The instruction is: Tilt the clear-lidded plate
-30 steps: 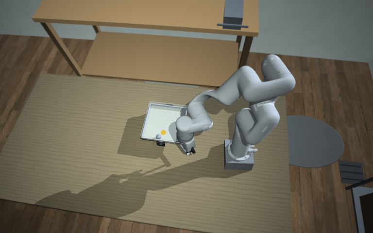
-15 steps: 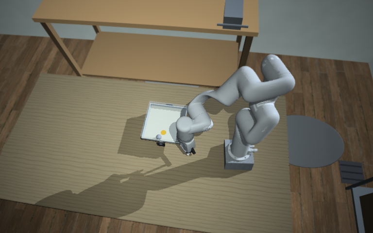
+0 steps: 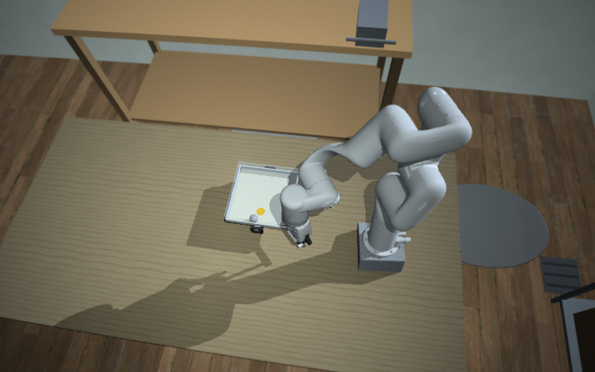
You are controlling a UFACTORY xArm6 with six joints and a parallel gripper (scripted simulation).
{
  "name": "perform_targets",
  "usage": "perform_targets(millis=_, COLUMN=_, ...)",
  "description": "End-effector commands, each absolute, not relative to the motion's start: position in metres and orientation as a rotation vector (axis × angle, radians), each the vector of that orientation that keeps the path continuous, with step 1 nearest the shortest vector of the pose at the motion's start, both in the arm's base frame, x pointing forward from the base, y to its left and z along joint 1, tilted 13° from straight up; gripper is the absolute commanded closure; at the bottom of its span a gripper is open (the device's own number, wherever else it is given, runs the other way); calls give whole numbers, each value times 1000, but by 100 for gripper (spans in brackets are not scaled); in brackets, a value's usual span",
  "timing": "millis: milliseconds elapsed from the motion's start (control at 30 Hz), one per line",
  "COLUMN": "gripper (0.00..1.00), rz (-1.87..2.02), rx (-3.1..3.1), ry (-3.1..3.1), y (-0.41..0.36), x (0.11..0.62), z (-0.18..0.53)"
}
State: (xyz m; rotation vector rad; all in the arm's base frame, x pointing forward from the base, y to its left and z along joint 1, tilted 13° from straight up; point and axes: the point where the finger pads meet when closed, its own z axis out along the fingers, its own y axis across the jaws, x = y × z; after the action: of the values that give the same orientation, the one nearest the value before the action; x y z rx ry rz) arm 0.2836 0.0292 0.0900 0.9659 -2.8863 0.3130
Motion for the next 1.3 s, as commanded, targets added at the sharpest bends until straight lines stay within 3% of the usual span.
perform_targets(millis=0, gripper=100, rz=315, rx=968, ry=-2891, y=30, x=286, z=92)
perform_targets(millis=1267, gripper=100, rz=315, rx=968, ry=-2891, y=31, x=287, z=90)
